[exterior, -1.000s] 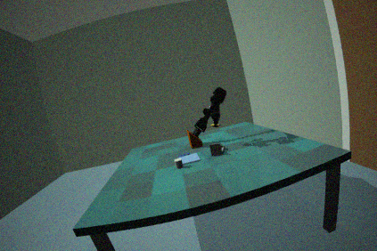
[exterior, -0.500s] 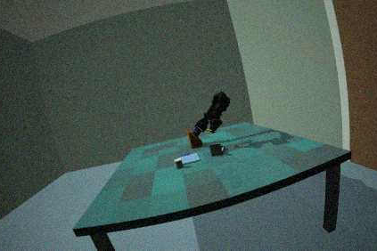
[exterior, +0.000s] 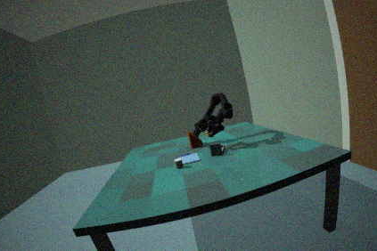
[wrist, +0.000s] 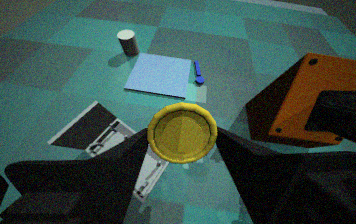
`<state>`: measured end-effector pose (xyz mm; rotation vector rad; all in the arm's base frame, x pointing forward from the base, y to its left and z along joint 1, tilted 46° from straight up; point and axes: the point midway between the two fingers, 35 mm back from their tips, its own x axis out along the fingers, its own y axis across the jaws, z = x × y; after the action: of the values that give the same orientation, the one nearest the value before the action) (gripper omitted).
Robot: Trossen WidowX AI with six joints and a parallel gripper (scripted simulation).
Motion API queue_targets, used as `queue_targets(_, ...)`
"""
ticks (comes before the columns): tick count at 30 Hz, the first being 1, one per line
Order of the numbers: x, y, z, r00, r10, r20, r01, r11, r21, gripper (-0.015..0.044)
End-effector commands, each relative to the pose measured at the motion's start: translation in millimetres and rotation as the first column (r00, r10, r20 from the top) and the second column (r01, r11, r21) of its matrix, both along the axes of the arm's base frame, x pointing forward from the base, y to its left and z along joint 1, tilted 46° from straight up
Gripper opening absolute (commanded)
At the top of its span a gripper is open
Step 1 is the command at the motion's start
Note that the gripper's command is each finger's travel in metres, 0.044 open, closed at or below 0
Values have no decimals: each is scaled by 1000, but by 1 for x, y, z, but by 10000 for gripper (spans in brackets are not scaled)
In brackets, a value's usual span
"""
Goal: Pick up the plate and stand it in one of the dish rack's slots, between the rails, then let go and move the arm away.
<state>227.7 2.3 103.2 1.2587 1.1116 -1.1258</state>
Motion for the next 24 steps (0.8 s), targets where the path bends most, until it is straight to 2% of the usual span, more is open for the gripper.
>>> queue_targets(1,2,0,-4,999,29,33,-26,997,-68,0)
queue_targets(24,17,20,-14,921,281,269,-136,881,-454,0)
